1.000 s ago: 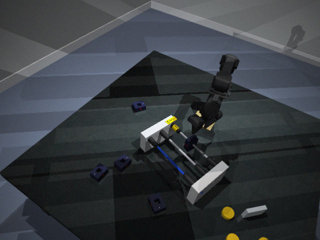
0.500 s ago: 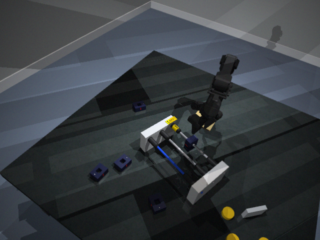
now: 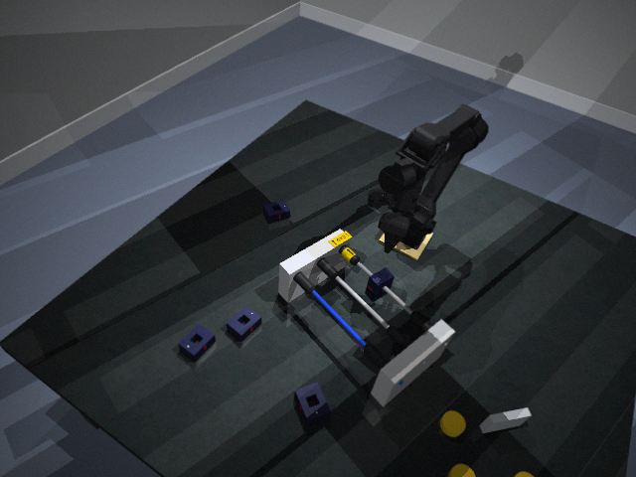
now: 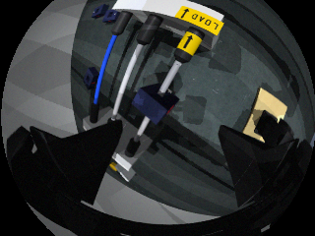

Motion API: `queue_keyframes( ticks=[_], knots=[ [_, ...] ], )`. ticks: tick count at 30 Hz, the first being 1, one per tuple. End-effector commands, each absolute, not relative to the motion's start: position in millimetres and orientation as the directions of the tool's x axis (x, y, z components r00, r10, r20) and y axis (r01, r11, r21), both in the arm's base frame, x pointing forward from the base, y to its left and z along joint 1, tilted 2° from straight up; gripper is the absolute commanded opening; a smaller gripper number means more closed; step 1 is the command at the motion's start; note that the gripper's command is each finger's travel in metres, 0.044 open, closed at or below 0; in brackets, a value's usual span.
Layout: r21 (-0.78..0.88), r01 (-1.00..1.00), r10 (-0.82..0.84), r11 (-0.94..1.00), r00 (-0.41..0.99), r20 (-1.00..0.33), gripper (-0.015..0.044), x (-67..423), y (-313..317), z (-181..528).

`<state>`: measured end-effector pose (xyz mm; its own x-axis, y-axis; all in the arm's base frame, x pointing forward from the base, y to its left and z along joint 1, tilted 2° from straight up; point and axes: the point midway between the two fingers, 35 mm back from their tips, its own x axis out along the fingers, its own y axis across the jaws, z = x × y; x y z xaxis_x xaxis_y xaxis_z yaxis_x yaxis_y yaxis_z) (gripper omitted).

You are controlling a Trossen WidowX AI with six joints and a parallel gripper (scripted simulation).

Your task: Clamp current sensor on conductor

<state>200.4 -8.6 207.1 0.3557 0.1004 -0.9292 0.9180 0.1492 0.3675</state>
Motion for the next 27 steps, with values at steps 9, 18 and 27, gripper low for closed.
queue_keyframes(
  ticks=[9, 18, 27],
  knots=[
    [0.484, 0.320, 0.165, 0.815, 0.672, -0.722, 0.0440, 151.6, -22.5, 201.9],
    [0.212, 0.044, 0.092, 0.976, 0.800, -0.592, 0.0440, 144.1, -23.0, 199.6],
    [0.471, 0.318, 0.156, 0.823, 0.671, -0.725, 0.0440, 152.2, -24.7, 207.2]
  ],
)
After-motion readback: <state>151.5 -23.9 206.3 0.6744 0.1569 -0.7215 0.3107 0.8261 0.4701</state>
